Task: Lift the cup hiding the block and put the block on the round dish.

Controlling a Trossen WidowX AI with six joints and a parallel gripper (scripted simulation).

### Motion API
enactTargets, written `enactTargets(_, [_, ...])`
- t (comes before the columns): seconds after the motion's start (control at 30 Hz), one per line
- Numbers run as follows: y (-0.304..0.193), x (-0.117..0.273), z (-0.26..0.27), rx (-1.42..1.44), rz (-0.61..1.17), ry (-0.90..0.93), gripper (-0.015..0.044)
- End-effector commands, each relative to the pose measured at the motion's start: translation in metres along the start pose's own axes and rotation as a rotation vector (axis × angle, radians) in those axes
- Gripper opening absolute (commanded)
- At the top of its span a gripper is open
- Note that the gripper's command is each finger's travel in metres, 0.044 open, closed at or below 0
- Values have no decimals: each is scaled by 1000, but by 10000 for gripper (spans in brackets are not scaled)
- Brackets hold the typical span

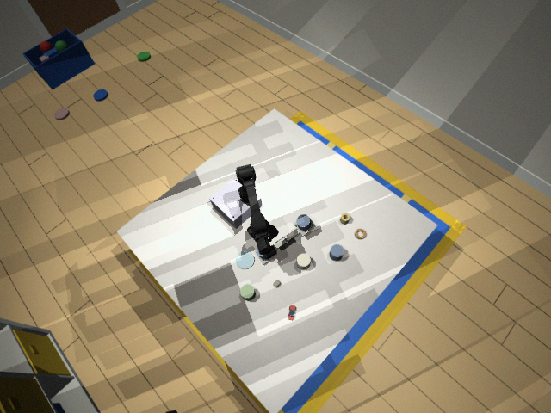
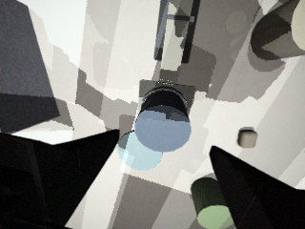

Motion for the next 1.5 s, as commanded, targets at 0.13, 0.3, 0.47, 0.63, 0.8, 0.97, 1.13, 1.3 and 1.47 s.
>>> enactTargets(0.13, [0, -16, 1, 5, -8, 12, 440])
enactTargets(0.3, [0, -22, 0, 5, -8, 12, 440])
enactTargets(0.47, [0, -30, 0, 5, -8, 12, 440])
enactTargets(0.63, [0, -39, -1, 5, -8, 12, 440])
enactTargets(0.8, [0, -47, -1, 5, -8, 12, 440])
enactTargets(0.97, [0, -55, 0, 5, -8, 12, 440])
enactTargets(1.13, [0, -63, 0, 5, -8, 12, 440])
enactTargets(1.3, [0, -71, 1, 5, -8, 12, 440])
enactTargets(1.47, [0, -77, 2, 5, -8, 12, 440])
Point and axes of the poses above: the point midway between the two fingers, 35 mm back from their tips, its own x axis back along the fingers, its own z axis across the jaws, y = z × x, the point moved 7 cm from there along x, back along the fingers
